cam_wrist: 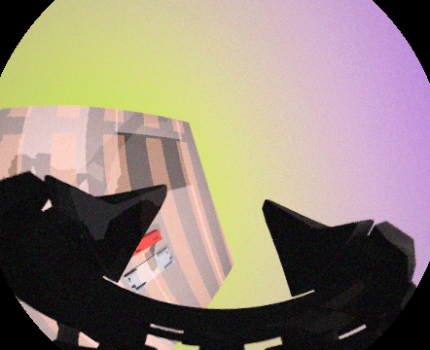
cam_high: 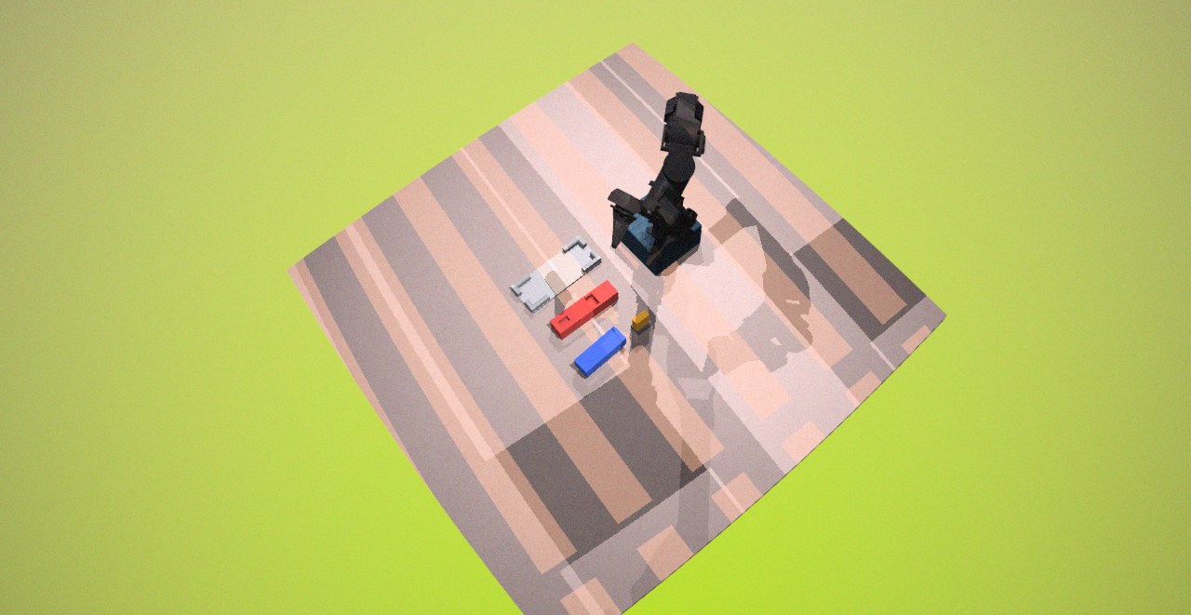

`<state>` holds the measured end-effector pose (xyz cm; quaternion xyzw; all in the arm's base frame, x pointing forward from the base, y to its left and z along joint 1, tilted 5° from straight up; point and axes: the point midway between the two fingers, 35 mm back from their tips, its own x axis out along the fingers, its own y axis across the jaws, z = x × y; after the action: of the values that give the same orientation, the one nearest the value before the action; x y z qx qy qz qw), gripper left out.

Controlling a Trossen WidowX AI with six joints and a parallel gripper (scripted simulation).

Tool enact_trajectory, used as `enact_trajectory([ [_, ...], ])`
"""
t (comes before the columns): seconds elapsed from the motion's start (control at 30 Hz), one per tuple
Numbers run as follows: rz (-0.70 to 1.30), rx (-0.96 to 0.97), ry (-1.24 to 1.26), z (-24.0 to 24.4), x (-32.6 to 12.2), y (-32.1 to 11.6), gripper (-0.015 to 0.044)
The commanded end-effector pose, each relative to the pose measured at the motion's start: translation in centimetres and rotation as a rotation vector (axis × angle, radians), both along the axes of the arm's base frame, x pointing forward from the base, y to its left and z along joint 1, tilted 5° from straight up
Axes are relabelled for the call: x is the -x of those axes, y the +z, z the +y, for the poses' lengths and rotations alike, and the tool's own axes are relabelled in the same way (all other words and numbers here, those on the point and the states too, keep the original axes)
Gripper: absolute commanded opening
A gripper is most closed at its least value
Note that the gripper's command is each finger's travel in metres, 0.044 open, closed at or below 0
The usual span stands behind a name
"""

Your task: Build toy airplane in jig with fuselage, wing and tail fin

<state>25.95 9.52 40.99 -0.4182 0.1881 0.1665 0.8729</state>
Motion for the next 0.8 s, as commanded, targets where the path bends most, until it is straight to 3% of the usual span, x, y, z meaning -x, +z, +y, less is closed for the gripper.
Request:
enact_trajectory([
  [0.0,0.158,-0.038,-0.106,-0.8,-3.0,-5.0,0.0440],
  [0.3,0.596,-0.228,-0.486,-6.6,-6.8,-19.8,0.0440],
  [0.6,1.015,-0.511,-0.970,-13.1,-2.9,-33.1,0.0440],
  [0.77,1.077,-0.562,-1.051,-13.8,-1.7,-34.8,0.0440],
])
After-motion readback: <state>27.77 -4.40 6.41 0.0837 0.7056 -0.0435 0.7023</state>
